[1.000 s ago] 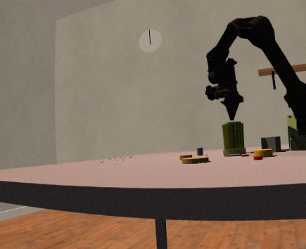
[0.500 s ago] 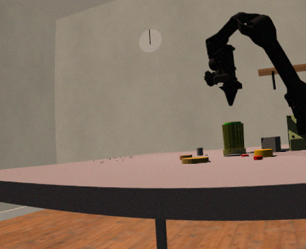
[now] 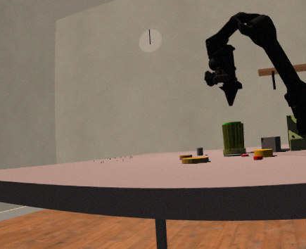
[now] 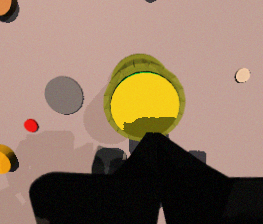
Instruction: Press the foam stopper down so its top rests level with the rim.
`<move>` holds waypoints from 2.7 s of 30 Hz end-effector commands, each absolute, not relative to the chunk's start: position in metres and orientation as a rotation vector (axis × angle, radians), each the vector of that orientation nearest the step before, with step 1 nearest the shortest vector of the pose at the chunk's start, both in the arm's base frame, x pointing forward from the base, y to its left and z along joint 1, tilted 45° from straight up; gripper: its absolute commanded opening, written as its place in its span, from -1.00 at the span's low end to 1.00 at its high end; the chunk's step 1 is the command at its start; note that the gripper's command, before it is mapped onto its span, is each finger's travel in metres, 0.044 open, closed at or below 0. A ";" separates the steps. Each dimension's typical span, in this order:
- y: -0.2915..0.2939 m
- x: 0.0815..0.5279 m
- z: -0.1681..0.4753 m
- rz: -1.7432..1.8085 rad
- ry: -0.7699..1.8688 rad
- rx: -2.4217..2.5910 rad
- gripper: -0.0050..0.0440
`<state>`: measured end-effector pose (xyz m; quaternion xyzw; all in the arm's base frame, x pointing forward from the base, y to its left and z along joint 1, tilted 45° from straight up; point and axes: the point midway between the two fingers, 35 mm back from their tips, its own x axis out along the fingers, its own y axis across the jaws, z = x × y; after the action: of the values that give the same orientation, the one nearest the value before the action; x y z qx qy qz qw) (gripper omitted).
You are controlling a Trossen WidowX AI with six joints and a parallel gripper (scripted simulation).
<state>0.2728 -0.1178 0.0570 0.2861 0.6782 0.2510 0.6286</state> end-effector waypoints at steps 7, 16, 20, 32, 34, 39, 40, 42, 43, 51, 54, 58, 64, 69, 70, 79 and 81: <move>-0.118 0.273 0.057 0.573 1.553 0.656 -0.80; -0.118 0.273 0.057 0.573 1.553 0.656 -0.80; -0.118 0.273 0.057 0.573 1.553 0.656 -0.80; -0.118 0.273 0.057 0.573 1.553 0.656 -0.80; -0.118 0.273 0.057 0.573 1.553 0.656 -0.80; -0.118 0.273 0.057 0.573 1.553 0.656 -0.80; -0.118 0.273 0.057 0.573 1.553 0.656 -0.80; -0.118 0.273 0.057 0.573 1.553 0.656 -0.80; -0.118 0.273 0.057 0.573 1.553 0.656 -0.80; -0.118 0.273 0.057 0.573 1.553 0.656 -0.80; -0.118 0.273 0.057 0.573 1.553 0.656 -0.80; -0.118 0.273 0.057 0.573 1.553 0.656 -0.80; -0.151 0.272 0.094 0.458 1.490 0.650 -0.80; -0.148 0.273 0.088 0.472 1.490 0.654 -0.80; -0.146 0.273 0.085 0.477 1.493 0.654 -0.80; -0.094 0.270 0.033 0.569 1.556 0.656 -0.80; -0.086 0.268 0.026 0.581 1.565 0.656 -0.80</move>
<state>0.2722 -0.1030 0.0424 0.2815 0.6751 0.2423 0.6374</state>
